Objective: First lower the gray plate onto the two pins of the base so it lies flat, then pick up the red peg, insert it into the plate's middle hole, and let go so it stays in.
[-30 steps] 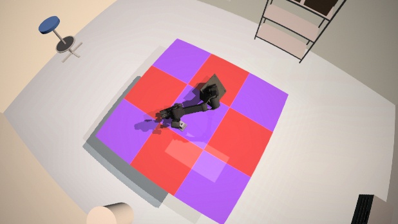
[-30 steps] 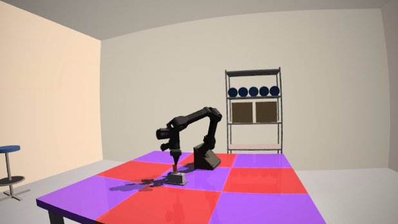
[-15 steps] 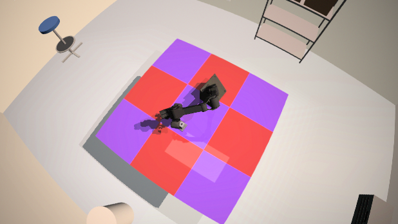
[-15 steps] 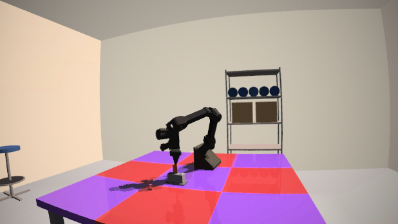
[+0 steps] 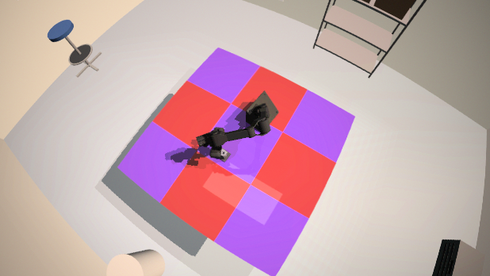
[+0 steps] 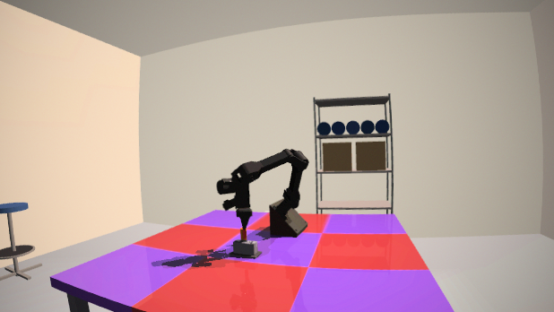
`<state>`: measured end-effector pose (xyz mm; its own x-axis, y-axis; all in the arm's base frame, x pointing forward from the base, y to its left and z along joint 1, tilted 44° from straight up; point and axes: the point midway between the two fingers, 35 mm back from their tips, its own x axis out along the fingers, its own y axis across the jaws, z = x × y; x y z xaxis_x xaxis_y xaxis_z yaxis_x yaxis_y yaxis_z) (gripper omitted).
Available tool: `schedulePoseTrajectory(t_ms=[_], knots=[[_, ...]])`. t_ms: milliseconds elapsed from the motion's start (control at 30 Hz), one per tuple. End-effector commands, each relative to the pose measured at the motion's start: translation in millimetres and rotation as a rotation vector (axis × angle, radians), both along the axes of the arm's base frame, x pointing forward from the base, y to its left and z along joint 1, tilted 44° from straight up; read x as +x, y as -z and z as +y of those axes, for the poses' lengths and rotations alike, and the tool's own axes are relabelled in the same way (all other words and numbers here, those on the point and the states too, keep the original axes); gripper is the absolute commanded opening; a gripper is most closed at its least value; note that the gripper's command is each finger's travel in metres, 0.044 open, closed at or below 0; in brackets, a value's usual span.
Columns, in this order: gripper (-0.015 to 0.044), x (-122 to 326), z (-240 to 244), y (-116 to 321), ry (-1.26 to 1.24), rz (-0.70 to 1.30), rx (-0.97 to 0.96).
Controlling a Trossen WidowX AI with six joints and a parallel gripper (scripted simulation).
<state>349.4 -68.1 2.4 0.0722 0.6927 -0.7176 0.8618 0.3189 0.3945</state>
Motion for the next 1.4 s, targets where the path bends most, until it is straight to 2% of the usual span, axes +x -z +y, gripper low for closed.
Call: schedulePoseTrajectory(t_ms=[0, 1367], knots=[[0.0, 0.1, -0.4, 0.1, -0.005, 0.0, -0.005], [0.0, 2.8, 9.9, 11.1, -0.007, -0.007, -0.01]])
